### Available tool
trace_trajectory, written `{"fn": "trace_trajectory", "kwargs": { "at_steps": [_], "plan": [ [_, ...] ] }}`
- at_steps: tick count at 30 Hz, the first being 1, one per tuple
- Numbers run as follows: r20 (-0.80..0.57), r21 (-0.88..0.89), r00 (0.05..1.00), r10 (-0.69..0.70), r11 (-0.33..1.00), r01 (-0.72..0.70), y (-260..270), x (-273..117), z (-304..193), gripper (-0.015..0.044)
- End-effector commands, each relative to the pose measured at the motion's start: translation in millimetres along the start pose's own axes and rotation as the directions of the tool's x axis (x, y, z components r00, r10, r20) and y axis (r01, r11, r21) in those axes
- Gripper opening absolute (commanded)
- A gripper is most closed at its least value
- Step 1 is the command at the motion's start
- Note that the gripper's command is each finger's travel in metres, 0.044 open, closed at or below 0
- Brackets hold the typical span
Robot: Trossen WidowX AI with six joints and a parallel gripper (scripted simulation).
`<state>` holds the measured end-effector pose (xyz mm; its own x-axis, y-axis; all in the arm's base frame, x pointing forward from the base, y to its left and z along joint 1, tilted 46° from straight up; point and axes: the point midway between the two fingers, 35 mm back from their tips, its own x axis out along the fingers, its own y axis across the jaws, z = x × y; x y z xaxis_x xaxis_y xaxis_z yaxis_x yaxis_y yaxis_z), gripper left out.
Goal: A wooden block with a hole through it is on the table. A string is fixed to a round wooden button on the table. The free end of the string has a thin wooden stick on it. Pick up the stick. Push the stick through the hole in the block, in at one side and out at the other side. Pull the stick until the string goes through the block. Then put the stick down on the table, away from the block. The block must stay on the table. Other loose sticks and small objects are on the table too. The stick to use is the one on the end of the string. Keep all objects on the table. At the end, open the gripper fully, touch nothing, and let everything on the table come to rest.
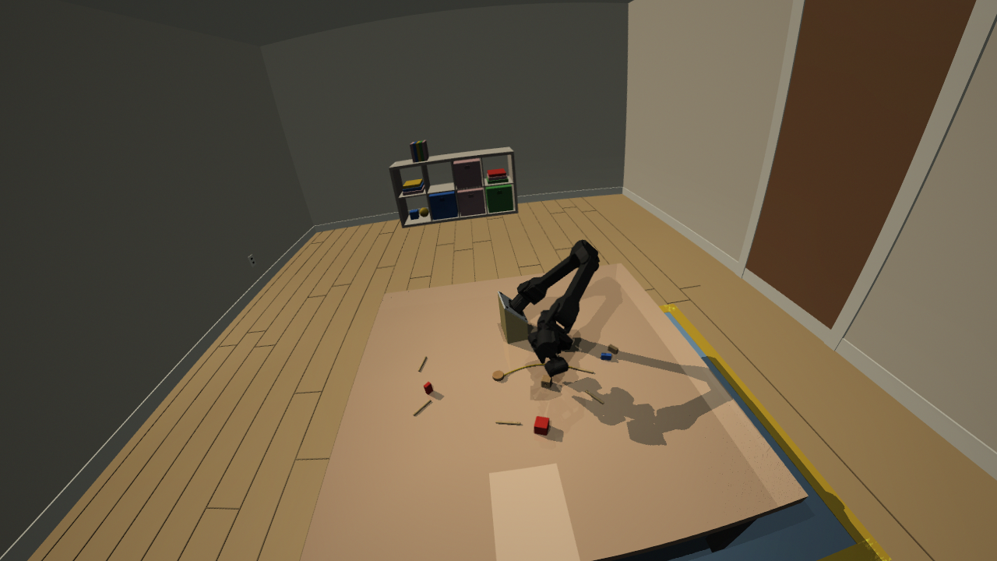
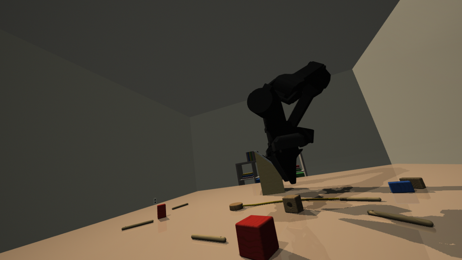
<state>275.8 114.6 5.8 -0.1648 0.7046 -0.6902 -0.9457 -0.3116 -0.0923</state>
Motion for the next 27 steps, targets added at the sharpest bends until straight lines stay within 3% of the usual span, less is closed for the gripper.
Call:
{"fn": "trace_trajectory", "kwargs": {
  "at_steps": [1,10,19,27],
  "plan": [
    [0.0,0.0,1.0,0.0,1.0,0.0,0.0,0.0,0.0,0.0242],
    [0.0,0.0,1.0,0.0,1.0,0.0,0.0,0.0,0.0,0.0242],
    [0.0,0.0,1.0,0.0,1.0,0.0,0.0,0.0,0.0,0.0006],
    [0.0,0.0,1.0,0.0,1.0,0.0,0.0,0.0,0.0,0.0]
  ]
}}
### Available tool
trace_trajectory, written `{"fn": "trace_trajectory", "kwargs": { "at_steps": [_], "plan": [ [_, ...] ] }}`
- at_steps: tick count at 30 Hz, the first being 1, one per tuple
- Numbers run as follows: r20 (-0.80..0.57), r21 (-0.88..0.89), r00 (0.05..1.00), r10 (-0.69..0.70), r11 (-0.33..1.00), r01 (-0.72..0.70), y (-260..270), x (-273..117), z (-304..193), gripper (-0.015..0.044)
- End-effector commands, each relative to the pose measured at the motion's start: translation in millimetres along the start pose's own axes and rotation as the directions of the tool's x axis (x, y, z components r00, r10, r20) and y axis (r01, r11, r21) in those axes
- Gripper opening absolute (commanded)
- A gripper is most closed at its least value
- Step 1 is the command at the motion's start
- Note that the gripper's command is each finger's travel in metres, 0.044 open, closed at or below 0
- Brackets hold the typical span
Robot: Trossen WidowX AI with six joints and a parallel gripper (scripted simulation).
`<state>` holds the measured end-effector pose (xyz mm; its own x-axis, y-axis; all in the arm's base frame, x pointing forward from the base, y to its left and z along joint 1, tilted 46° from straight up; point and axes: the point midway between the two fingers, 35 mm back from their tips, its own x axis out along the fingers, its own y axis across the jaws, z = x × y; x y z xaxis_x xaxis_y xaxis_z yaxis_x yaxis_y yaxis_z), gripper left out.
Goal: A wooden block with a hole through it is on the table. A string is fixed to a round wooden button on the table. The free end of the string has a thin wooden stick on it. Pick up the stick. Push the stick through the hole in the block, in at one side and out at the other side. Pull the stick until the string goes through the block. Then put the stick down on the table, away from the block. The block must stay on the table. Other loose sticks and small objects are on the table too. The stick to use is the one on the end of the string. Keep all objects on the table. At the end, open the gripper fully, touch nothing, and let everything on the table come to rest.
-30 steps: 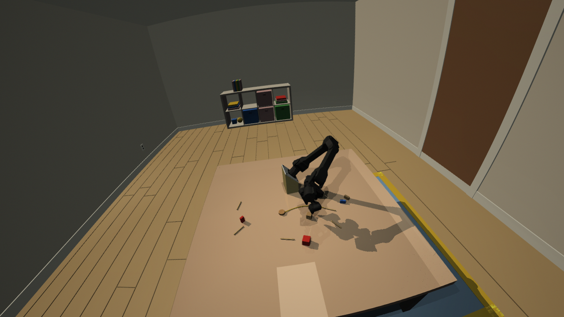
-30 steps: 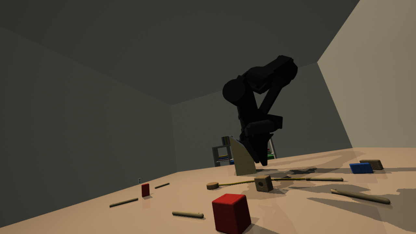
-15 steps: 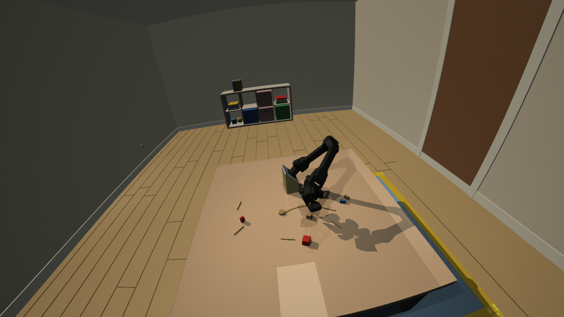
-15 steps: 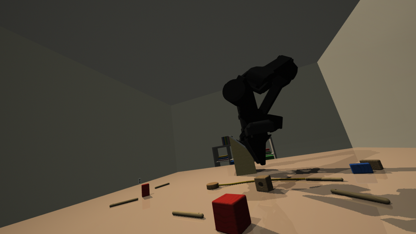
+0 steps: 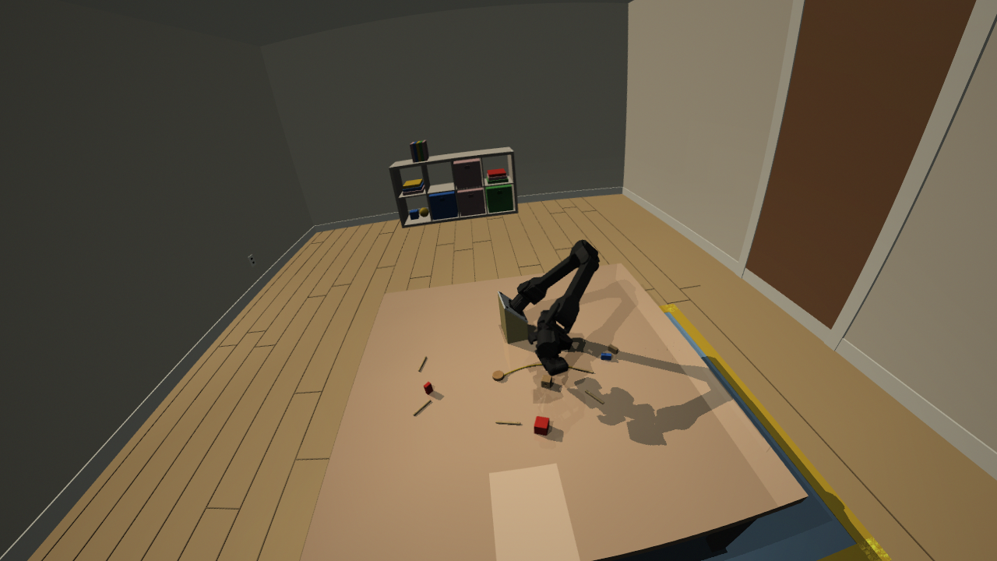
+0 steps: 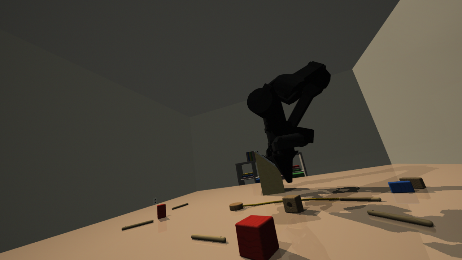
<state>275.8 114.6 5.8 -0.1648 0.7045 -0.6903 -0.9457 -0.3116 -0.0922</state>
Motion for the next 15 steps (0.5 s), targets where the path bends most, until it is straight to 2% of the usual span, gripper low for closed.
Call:
{"fn": "trace_trajectory", "kwargs": {
  "at_steps": [1,9,15],
  "plan": [
    [0.0,0.0,1.0,0.0,1.0,0.0,0.0,0.0,0.0,0.0],
    [0.0,0.0,1.0,0.0,1.0,0.0,0.0,0.0,0.0,0.0],
    [0.0,0.0,1.0,0.0,1.0,0.0,0.0,0.0,0.0,0.0157]
  ]
}}
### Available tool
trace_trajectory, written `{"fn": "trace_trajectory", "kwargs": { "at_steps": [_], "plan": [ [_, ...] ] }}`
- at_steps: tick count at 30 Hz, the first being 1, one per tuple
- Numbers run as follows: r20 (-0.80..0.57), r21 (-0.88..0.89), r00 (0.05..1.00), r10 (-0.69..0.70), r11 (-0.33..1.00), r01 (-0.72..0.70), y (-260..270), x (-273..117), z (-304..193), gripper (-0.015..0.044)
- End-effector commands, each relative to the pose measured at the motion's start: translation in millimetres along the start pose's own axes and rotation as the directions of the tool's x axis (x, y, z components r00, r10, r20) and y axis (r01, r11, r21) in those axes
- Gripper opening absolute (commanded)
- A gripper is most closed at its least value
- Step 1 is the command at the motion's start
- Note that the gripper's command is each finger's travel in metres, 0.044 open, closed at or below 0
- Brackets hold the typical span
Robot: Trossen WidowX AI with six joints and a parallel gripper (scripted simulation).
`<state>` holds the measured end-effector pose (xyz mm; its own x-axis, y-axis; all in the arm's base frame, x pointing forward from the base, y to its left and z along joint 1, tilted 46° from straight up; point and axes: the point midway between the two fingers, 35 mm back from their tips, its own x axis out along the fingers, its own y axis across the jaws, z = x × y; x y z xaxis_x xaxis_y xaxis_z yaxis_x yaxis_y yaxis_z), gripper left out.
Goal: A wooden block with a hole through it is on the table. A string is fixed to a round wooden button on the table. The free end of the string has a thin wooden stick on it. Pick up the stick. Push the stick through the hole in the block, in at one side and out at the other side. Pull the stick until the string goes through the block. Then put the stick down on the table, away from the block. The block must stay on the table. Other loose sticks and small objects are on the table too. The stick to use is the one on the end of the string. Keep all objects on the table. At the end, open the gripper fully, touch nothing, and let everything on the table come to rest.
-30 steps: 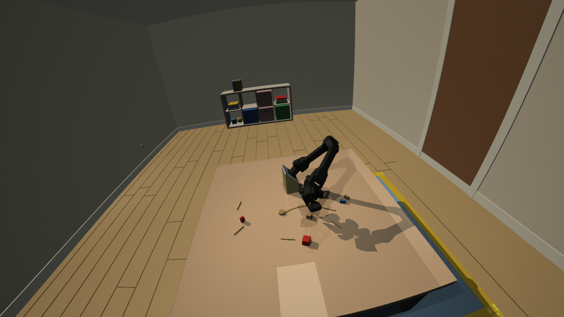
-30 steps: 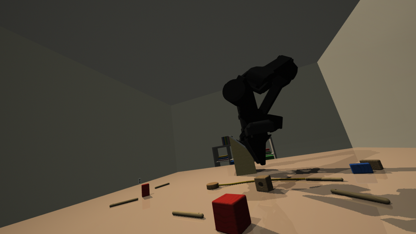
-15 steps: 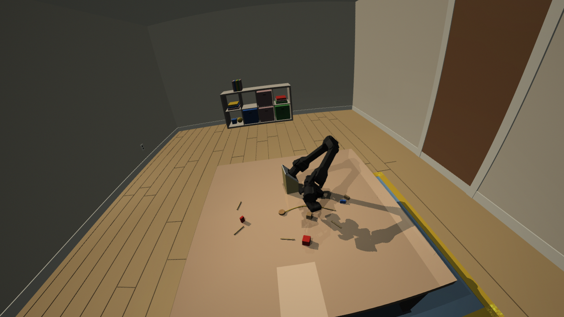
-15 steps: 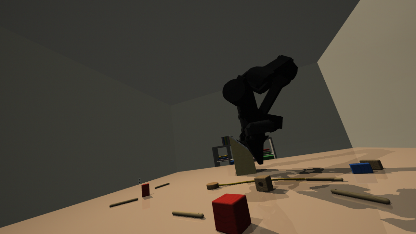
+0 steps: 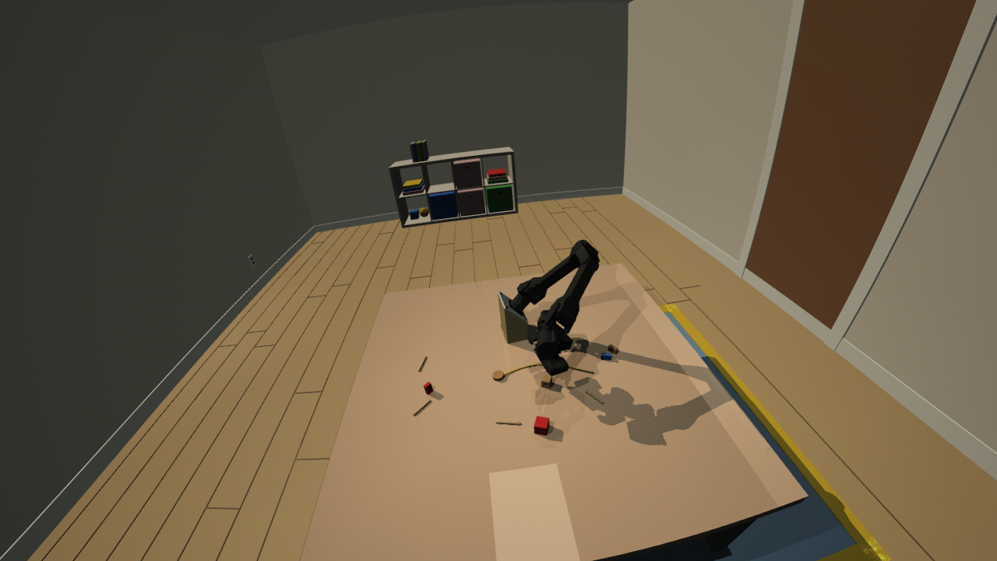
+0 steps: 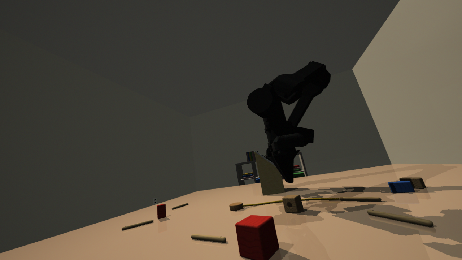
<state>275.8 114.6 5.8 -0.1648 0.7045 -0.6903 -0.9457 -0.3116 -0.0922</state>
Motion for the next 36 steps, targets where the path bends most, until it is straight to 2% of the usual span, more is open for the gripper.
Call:
{"fn": "trace_trajectory", "kwargs": {
  "at_steps": [1,3,5,14,27,29,36],
  "plan": [
    [0.0,0.0,1.0,0.0,1.0,0.0,0.0,0.0,0.0,0.0184],
    [0.0,0.0,1.0,0.0,1.0,0.0,0.0,0.0,0.0,0.0236],
    [0.0,0.0,1.0,0.0,1.0,0.0,0.0,0.0,0.0,0.0242],
    [0.0,0.0,1.0,0.0,1.0,0.0,0.0,0.0,0.0,0.0006],
    [0.0,0.0,1.0,0.0,1.0,0.0,0.0,0.0,0.0,0.0],
    [-0.002,0.041,1.0,0.001,0.999,0.0,-0.4,-0.1,6.4,0.0053],
    [-0.008,0.456,1.0,0.003,0.89,0.001,4.1,-0.7,73.9,0.0236]
  ]
}}
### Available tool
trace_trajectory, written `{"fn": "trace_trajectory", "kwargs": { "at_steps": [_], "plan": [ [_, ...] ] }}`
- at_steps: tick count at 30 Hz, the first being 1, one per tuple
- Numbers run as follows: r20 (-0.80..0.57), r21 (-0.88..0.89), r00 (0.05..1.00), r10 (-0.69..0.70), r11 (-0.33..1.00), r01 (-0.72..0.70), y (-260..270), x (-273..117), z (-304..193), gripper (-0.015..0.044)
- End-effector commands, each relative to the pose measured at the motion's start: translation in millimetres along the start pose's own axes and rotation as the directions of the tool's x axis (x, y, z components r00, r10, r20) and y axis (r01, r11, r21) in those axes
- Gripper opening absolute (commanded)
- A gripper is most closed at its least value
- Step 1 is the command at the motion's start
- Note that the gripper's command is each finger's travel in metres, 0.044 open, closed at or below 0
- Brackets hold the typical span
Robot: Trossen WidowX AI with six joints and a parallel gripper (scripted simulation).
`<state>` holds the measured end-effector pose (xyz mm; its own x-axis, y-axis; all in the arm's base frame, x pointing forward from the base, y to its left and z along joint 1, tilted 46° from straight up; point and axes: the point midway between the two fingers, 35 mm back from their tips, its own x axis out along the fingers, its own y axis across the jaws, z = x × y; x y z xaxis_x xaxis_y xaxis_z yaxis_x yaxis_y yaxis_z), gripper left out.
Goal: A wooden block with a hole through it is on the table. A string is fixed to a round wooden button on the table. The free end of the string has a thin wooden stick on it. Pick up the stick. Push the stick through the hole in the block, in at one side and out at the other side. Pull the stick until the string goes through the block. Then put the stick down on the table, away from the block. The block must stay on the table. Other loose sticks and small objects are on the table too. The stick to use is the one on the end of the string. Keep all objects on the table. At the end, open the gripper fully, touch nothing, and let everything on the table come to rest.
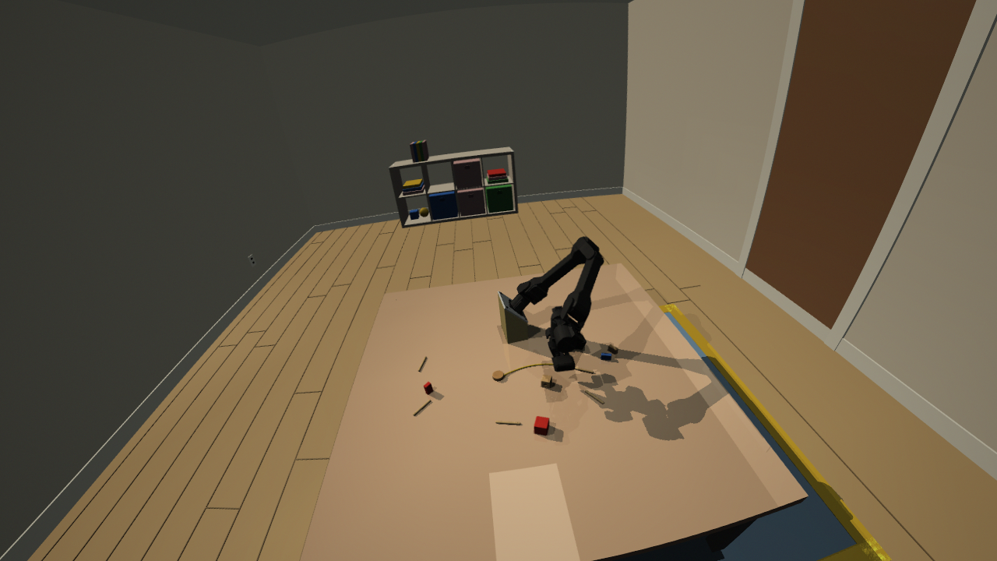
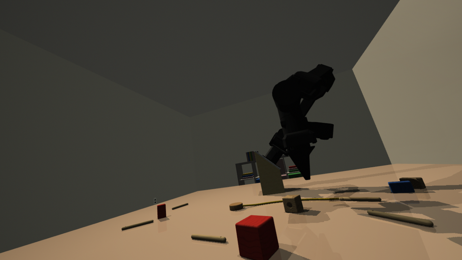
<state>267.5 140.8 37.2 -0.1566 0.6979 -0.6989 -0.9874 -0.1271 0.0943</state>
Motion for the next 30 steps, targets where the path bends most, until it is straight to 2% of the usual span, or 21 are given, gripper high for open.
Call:
{"fn": "trace_trajectory", "kwargs": {
  "at_steps": [1,4,8,16,28,30],
  "plan": [
    [0.004,0.268,1.0,0.009,0.963,-0.01,20.1,0.6,38.2,0.0263],
    [0.01,0.437,1.0,0.011,0.899,-0.014,33.3,0.0,61.8,0.0341],
    [0.012,0.474,1.0,0.011,0.88,-0.015,36.6,-0.2,67.1,0.044],
    [0.012,0.474,1.0,0.011,0.88,-0.015,36.6,-0.2,67.1,0.044],
    [0.012,0.474,1.0,0.011,0.88,-0.015,36.6,-0.2,67.1,0.0125],
    [0.012,0.474,1.0,0.011,0.88,-0.015,36.6,-0.2,67.1,0.0124]
  ]
}}
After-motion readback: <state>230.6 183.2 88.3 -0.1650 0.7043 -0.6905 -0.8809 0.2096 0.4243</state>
